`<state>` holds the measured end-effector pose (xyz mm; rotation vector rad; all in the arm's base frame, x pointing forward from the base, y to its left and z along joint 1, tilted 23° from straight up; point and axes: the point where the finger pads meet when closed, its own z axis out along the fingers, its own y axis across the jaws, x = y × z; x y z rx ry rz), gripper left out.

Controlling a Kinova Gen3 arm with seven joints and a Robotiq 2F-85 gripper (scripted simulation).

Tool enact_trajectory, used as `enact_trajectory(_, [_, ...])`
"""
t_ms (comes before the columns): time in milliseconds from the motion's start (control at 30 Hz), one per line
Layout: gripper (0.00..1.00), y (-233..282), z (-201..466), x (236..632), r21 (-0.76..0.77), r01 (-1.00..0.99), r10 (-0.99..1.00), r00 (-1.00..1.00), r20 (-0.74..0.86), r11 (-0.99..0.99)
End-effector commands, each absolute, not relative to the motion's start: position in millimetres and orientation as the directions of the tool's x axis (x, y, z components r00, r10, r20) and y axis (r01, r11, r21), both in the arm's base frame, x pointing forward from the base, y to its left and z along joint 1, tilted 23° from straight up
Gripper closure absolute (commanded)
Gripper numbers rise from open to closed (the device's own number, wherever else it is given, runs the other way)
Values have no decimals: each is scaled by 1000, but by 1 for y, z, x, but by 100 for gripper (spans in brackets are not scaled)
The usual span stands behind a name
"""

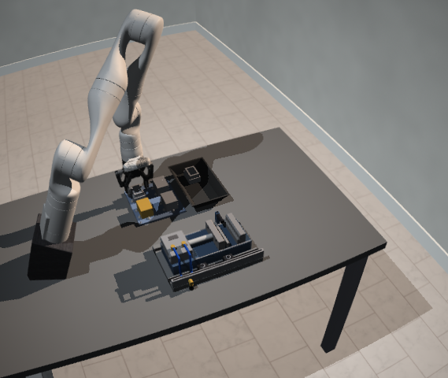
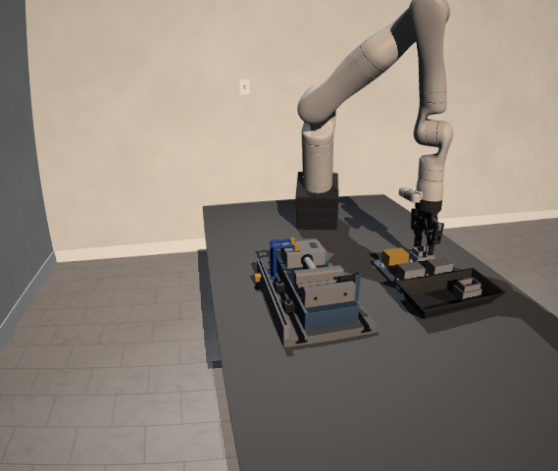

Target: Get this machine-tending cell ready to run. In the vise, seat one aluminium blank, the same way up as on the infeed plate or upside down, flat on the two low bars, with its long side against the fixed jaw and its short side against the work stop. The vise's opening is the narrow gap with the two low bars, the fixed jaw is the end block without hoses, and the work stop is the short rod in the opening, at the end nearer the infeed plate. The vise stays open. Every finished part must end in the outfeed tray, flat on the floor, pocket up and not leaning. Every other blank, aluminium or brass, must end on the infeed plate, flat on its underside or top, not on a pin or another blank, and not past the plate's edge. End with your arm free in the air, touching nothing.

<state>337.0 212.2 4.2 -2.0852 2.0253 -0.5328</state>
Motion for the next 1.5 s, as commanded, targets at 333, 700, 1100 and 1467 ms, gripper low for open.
enact_trajectory(333, [33,213,5,337,-376,-925,-992,5,124,-52])
enact_trajectory(700, [100,213,5,337,-376,-925,-992,5,124,-52])
enact_trajectory(1100, [100,213,5,337,-376,-925,-992,5,124,-52])
enact_trajectory(1467, [100,213,5,337,-376,-925,-992,5,124,-52])
